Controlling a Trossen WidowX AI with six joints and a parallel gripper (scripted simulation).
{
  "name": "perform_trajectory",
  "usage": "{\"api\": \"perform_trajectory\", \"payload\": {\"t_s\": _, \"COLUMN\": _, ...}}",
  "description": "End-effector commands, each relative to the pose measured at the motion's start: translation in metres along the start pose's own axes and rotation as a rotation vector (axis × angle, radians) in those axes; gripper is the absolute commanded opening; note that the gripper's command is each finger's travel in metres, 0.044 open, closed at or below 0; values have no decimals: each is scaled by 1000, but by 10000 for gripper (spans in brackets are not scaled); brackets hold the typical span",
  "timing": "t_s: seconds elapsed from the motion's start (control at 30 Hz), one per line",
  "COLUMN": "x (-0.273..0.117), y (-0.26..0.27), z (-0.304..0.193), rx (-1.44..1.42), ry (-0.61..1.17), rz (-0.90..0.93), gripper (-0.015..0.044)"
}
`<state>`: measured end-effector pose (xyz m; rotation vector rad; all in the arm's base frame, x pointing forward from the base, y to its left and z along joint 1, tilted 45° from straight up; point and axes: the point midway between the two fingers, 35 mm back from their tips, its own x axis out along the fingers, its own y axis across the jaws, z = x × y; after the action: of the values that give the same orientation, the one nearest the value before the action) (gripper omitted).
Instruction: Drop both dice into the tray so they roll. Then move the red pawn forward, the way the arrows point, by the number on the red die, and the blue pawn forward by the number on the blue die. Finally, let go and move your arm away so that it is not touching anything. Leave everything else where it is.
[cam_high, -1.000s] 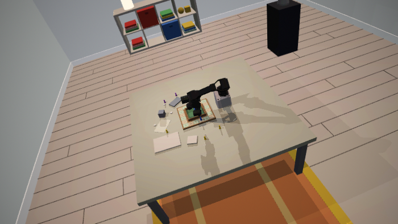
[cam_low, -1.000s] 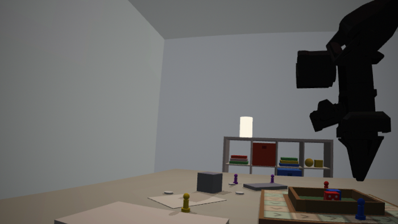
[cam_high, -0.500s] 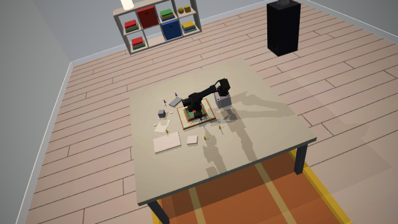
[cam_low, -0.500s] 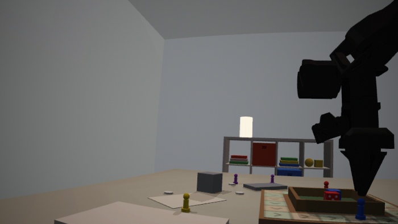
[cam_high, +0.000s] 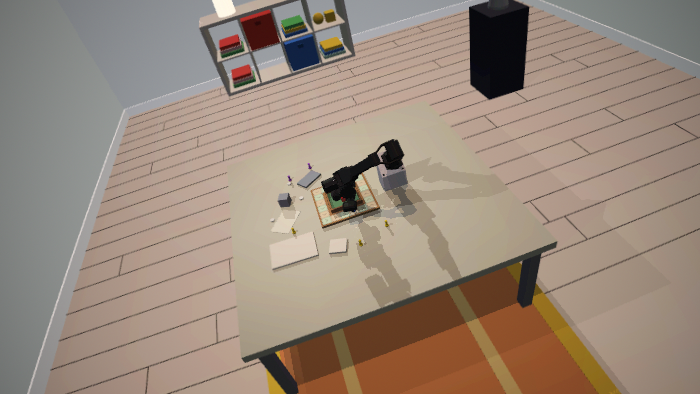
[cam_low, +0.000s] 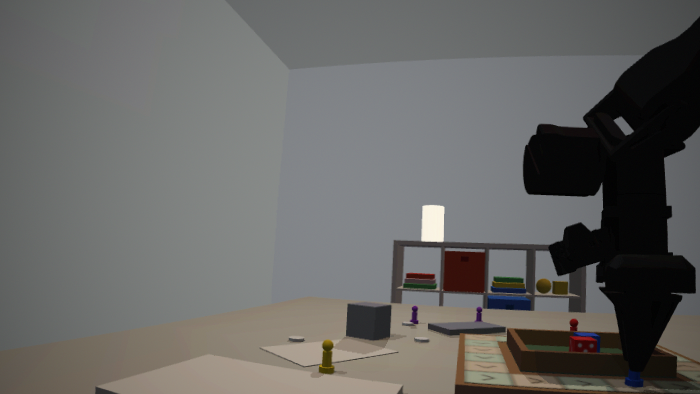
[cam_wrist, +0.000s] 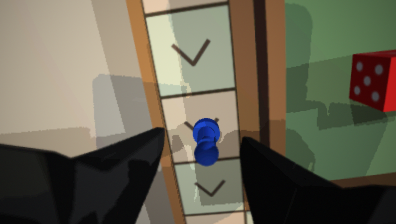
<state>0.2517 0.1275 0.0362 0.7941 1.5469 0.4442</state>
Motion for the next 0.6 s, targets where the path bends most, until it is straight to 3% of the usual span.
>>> {"api": "perform_trajectory", "payload": {"t_s": 0.0, "x": 8, "y": -2, "z": -2, "rx": 11, "ry": 7, "rz": 0, "gripper": 200}}
{"api": "perform_trajectory", "payload": {"t_s": 0.1, "x": 10, "y": -2, "z": -2, "rx": 11, "ry": 8, "rz": 1, "gripper": 200}}
{"api": "perform_trajectory", "payload": {"t_s": 0.27, "x": 10, "y": -2, "z": -2, "rx": 11, "ry": 8, "rz": 1, "gripper": 69}}
{"api": "perform_trajectory", "payload": {"t_s": 0.57, "x": 10, "y": -2, "z": -2, "rx": 11, "ry": 8, "rz": 1, "gripper": 9}}
